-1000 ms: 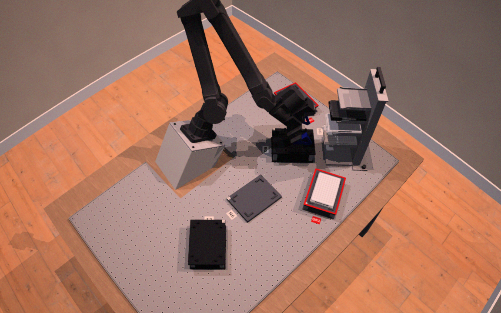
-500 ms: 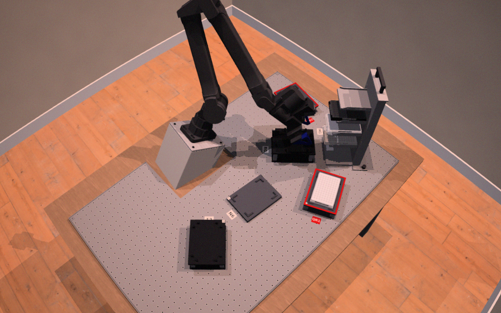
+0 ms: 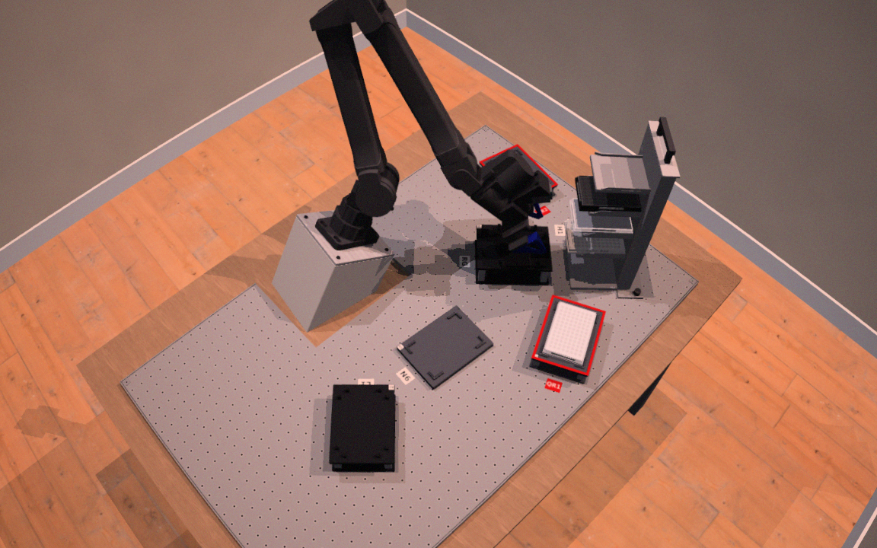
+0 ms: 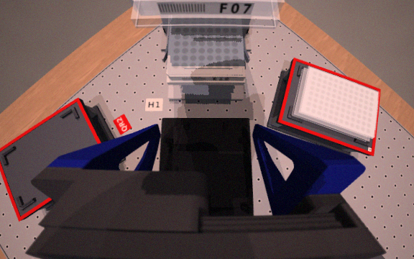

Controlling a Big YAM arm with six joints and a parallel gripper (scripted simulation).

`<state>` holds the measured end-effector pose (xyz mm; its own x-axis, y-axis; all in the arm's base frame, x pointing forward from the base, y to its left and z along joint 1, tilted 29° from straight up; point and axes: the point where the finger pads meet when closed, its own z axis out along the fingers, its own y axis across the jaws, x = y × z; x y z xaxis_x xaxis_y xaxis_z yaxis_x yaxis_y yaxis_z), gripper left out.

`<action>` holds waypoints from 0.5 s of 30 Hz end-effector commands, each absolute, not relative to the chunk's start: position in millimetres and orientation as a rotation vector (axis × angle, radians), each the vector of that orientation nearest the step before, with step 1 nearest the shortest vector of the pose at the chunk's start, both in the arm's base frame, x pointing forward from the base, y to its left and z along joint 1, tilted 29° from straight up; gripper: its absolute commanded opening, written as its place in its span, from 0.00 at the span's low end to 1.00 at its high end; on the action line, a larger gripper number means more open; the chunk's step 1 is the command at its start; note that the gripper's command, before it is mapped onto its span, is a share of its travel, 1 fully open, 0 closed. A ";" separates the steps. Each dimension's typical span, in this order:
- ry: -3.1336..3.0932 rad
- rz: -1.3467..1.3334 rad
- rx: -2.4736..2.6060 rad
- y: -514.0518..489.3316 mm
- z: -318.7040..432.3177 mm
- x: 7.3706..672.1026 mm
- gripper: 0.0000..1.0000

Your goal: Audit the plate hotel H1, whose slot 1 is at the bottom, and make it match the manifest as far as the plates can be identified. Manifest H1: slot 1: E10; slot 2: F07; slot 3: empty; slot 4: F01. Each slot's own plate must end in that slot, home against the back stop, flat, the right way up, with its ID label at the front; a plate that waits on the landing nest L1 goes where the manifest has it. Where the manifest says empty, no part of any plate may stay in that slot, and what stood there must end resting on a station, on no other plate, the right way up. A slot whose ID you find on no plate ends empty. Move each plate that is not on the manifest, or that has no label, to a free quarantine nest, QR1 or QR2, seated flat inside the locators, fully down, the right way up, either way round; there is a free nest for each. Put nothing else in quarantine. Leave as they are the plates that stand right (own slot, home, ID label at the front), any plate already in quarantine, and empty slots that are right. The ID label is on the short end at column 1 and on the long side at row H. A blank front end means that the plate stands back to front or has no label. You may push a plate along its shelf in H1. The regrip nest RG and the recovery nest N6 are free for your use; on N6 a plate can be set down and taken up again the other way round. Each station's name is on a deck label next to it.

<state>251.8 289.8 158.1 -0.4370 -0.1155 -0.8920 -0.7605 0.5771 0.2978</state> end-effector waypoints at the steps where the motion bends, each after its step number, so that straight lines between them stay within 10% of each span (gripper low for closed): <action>1: 1.862 0.901 -0.700 295.5 173.9 257.5 1.00; 15: 1.887 0.901 -0.709 281.7 157.7 240.4 1.00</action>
